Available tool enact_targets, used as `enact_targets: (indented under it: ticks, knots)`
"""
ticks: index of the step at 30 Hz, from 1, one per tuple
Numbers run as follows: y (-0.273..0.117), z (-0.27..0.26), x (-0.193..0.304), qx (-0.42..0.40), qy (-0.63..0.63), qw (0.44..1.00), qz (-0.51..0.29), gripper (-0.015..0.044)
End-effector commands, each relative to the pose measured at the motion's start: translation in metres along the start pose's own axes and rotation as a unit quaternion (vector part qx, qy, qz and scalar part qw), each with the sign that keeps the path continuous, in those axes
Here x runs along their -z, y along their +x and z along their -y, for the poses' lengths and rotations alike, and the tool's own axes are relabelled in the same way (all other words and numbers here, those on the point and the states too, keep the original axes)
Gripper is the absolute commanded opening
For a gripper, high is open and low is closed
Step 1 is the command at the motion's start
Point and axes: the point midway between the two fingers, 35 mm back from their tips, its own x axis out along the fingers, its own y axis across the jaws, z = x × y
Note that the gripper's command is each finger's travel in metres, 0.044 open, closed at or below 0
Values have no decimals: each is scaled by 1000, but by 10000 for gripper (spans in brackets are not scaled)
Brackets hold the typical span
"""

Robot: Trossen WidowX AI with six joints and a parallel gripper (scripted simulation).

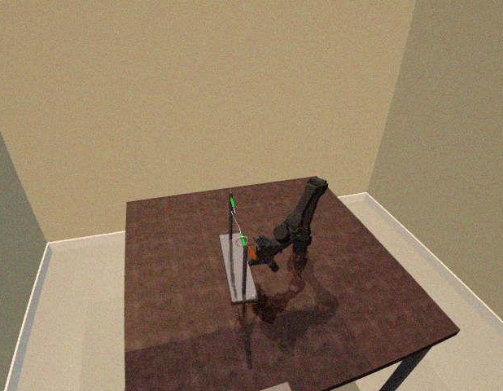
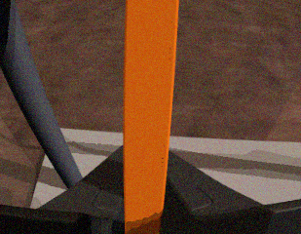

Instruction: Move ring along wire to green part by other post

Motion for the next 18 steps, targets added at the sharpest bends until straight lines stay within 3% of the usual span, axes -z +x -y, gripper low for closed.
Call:
enact_targets:
  ticks: [1,9,18]
  knots:
    - [0,0,0,0,0,1000,0,-45]
    - [-2,0,0,0,0,1000,0,160]
    - [-30,-2,0,1,1,1000,-2,160]
